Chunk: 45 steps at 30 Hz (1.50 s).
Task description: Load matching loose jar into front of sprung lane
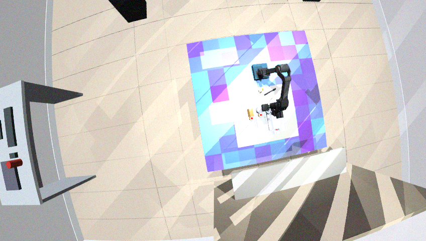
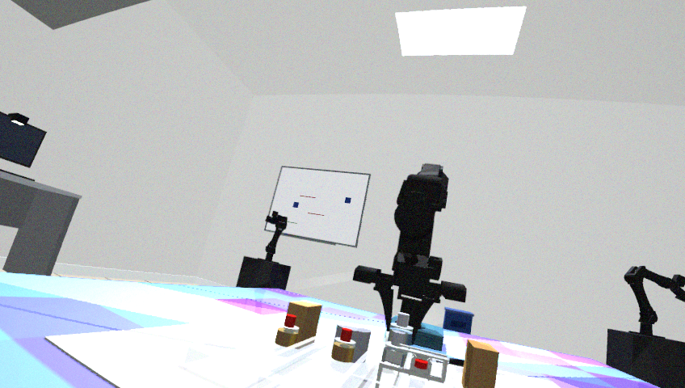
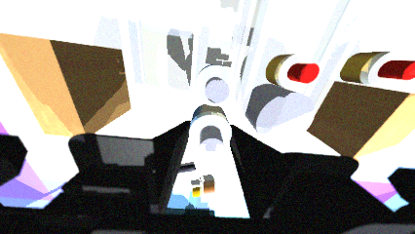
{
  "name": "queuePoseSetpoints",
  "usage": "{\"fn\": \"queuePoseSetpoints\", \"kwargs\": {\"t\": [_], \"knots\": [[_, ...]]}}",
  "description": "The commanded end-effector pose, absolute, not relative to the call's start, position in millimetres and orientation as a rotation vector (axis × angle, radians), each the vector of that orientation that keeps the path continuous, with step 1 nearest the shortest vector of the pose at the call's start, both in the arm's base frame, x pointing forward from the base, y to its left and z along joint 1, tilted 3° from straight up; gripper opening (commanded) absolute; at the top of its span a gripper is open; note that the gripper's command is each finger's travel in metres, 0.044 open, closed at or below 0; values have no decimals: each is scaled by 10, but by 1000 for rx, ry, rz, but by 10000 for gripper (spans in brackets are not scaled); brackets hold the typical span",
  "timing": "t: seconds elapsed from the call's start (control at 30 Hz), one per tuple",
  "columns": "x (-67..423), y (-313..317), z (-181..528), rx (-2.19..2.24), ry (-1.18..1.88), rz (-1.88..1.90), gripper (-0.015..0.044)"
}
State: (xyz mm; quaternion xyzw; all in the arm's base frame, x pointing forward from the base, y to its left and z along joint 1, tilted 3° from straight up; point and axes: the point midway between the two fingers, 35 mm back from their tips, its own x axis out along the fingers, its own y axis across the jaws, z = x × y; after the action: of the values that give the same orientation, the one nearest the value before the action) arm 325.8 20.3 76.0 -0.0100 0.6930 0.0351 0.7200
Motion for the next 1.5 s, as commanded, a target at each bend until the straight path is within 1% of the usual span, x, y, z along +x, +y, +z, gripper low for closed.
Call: {"fn": "queuePoseSetpoints", "kwargs": {"t": [0.0,1.47], "knots": [[3329,204,793,-22,1504,74,0],[3379,207,797,-22,1503,74,0]]}}
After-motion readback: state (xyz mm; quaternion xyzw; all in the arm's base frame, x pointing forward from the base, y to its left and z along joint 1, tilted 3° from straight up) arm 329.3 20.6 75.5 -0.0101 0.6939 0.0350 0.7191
